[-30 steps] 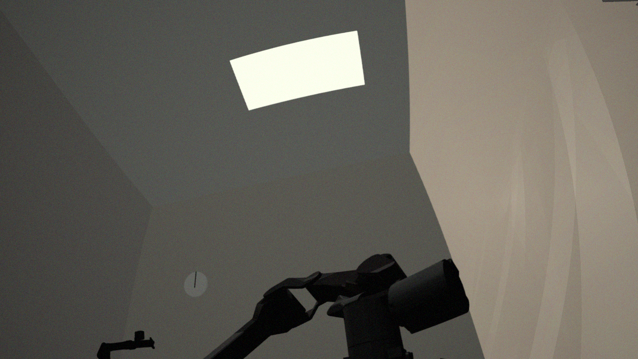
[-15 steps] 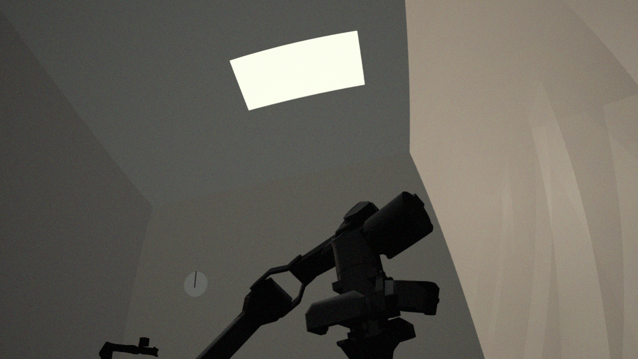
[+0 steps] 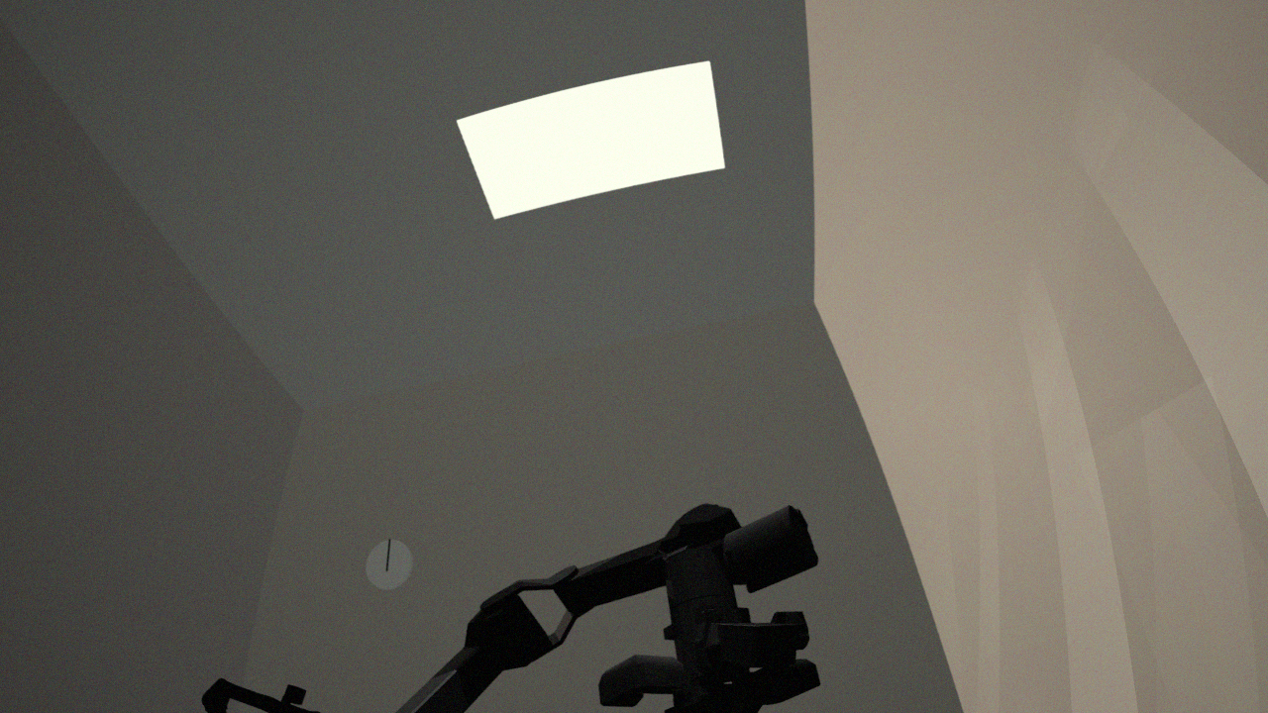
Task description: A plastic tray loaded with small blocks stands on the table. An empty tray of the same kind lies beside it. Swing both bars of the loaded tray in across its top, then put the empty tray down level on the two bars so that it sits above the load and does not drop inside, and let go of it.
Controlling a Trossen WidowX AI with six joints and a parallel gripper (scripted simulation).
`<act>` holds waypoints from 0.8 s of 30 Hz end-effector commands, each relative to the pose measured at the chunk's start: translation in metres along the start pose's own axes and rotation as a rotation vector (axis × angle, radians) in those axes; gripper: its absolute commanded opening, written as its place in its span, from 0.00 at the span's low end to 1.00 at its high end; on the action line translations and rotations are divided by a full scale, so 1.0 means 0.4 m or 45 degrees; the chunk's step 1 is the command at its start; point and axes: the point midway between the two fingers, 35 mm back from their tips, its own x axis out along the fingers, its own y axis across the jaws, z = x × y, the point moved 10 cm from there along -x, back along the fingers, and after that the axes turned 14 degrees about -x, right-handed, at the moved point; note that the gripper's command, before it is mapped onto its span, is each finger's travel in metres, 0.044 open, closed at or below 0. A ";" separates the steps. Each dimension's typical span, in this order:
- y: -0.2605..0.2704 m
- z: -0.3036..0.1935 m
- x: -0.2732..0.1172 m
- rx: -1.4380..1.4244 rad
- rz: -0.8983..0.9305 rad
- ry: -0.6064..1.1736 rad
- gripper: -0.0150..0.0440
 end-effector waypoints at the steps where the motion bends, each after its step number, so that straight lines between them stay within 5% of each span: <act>1: 0.077 -0.155 0.001 0.350 0.007 0.013 0.25; 24: 0.093 -0.594 0.021 1.348 0.017 0.082 0.25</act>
